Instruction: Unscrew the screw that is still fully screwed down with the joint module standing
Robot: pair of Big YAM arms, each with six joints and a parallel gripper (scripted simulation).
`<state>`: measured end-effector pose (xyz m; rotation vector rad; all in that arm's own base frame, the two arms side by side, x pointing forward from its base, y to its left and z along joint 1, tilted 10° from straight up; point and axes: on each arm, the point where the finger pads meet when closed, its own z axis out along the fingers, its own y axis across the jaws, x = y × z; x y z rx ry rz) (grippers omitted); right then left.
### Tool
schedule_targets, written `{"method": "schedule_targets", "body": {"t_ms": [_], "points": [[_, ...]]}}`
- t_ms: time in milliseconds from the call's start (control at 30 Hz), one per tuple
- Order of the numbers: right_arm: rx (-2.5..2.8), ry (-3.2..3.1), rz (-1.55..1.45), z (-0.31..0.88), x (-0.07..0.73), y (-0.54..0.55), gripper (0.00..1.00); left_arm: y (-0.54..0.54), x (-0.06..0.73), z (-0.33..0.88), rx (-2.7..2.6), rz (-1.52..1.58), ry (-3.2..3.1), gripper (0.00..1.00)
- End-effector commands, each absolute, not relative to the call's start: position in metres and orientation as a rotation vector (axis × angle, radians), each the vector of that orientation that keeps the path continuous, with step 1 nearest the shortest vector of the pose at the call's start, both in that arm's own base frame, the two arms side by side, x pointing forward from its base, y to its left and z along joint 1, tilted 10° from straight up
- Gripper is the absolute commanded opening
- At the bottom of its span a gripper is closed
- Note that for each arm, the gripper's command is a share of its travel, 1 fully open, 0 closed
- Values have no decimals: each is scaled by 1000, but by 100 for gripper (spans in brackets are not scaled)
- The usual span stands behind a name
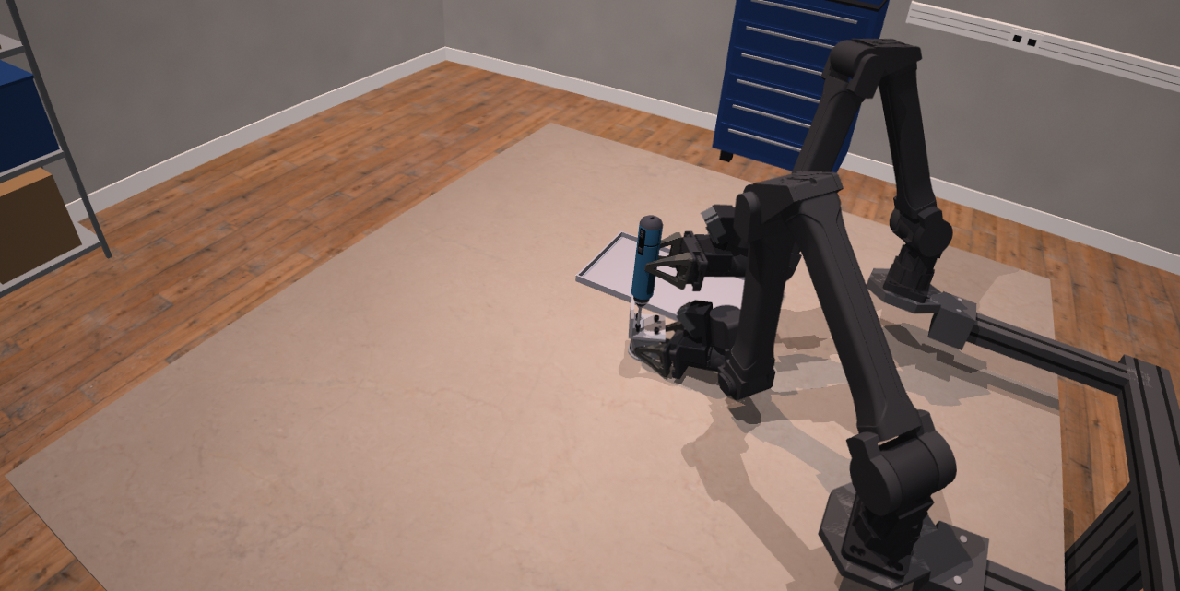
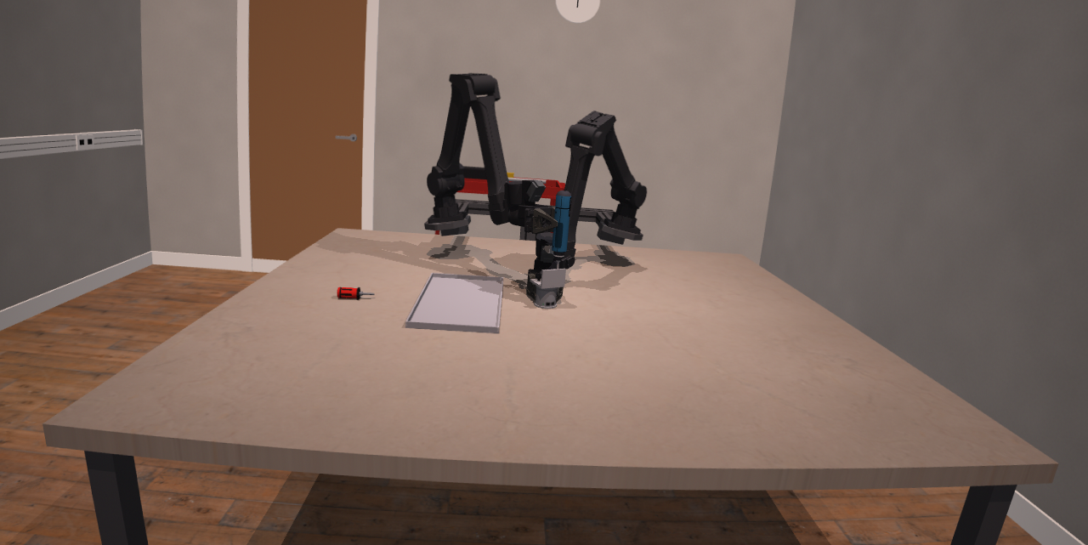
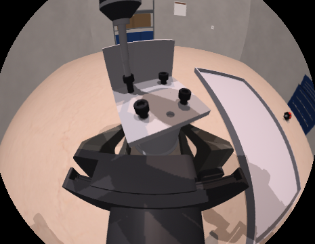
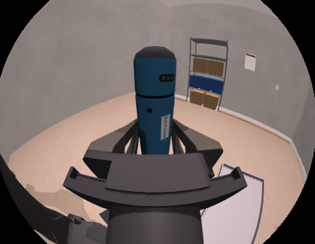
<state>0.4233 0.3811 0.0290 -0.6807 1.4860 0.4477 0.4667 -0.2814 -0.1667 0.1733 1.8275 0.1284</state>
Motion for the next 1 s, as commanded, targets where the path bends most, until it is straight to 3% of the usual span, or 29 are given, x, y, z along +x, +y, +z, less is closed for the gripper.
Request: {"method": "schedule_targets", "body": {"t_ms": [0,967], "points": [[-649,1378,473,77,428,397,42,-286,471,-162,167,120,1814,59],[-667,1419,466,71,422,394,42,-286,471,-162,167,120,1814,59]]}}
